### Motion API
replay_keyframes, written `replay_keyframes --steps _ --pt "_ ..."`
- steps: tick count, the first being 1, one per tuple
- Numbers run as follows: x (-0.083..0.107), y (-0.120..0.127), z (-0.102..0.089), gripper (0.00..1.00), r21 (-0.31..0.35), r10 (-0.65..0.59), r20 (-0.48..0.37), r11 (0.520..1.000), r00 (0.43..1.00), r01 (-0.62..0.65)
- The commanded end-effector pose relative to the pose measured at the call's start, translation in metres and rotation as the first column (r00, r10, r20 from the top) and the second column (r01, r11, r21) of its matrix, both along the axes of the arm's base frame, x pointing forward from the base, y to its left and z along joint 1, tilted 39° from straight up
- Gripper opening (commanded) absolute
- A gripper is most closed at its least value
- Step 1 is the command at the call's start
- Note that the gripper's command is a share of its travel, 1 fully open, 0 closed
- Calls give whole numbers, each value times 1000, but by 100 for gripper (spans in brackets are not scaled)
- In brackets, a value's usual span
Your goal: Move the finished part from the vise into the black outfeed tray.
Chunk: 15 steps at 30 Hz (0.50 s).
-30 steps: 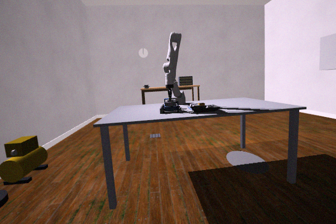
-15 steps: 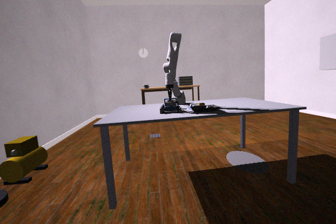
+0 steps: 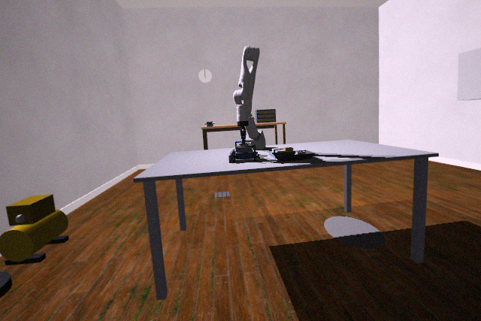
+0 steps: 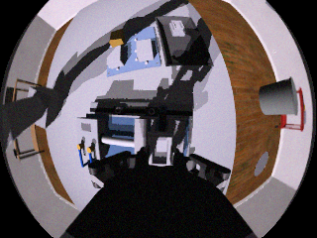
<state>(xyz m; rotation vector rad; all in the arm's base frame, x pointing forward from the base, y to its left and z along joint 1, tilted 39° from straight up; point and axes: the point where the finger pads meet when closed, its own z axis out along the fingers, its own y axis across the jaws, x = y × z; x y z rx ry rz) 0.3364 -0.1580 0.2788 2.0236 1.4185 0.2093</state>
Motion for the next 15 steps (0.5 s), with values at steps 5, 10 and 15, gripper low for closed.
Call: replay_keyframes --steps 5,10,15 --pt "-2 1 3 0 0 0 1 1000 1000 0" --pt "-3 3 6 0 0 0 1 1000 1000 0" --pt "-7 6 12 0 0 0 1 1000 1000 0"
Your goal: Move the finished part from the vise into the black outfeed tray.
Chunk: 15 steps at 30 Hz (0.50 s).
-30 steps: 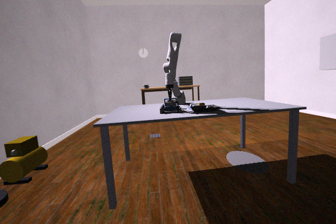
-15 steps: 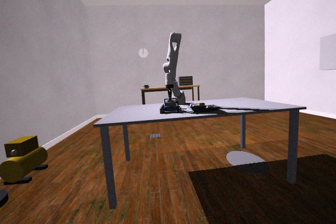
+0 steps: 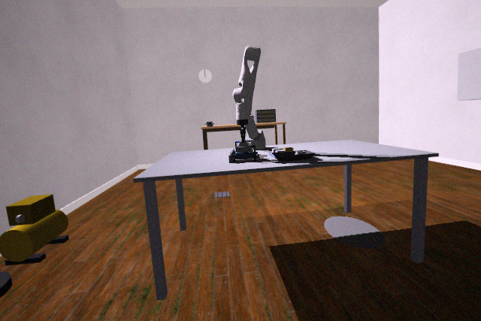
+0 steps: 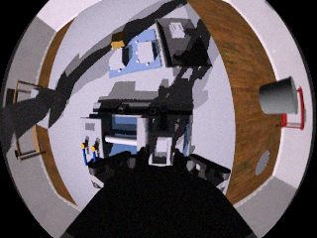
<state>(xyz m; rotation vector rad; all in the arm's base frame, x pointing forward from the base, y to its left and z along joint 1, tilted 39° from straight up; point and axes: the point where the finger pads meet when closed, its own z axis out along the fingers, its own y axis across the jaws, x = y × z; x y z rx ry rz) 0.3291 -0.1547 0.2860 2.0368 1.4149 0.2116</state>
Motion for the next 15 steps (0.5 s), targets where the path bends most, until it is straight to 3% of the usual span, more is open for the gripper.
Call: replay_keyframes --steps 1,15 --pt "0 4 6 0 -10 7 3 1000 1000 -7" --pt "-11 13 23 0 -10 7 3 1000 1000 -7"
